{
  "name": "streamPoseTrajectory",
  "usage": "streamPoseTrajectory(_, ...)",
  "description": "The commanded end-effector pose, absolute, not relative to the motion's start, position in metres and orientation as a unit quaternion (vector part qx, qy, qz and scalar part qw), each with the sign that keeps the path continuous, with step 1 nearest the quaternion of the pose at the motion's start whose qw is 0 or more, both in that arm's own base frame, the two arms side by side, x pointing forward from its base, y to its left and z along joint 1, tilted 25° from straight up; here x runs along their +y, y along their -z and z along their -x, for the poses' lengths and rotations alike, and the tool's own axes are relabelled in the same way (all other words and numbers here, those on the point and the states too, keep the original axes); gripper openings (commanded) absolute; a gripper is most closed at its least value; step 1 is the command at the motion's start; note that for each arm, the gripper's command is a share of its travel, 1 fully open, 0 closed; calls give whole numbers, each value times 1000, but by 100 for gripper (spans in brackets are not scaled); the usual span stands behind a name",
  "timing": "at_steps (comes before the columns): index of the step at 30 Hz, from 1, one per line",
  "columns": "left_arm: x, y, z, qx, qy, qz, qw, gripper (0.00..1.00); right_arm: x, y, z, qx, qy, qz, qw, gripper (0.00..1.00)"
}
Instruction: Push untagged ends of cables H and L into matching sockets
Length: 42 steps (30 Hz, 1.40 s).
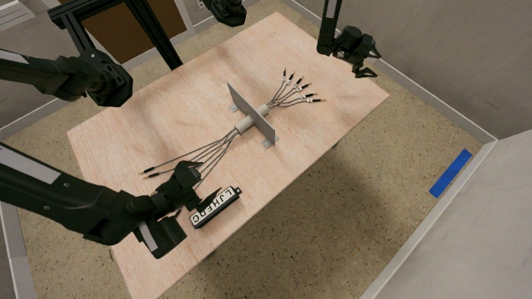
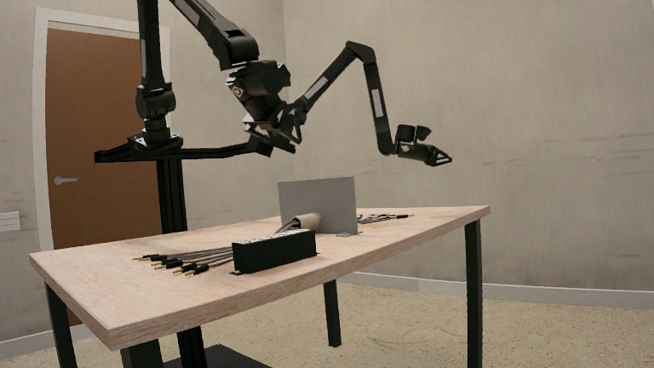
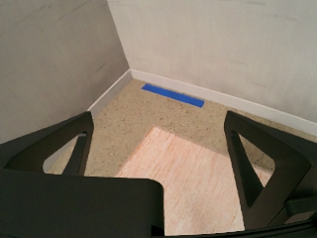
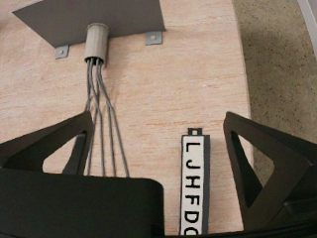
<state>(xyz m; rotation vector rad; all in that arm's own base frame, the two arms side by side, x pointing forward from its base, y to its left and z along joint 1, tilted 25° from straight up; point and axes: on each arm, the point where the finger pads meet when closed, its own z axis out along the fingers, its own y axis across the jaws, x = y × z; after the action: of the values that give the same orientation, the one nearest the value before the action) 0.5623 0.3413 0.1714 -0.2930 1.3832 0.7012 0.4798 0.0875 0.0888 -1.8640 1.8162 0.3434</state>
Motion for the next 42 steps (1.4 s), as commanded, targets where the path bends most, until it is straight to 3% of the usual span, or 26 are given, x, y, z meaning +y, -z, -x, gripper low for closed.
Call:
streamPoseTrajectory(1,341,-177,-563,618,-316,131,707,100,88,-93,-481,667,-124,688,259,100)
streamPoseTrajectory(22,324,-173,-556,633,-299,132,702,100,75,-95,-475,694,-114,657,270,100)
streamPoseTrajectory(42,167,-2,-394,837,-166,133,504,100,-79,-59,-349,850,46,341,399,100)
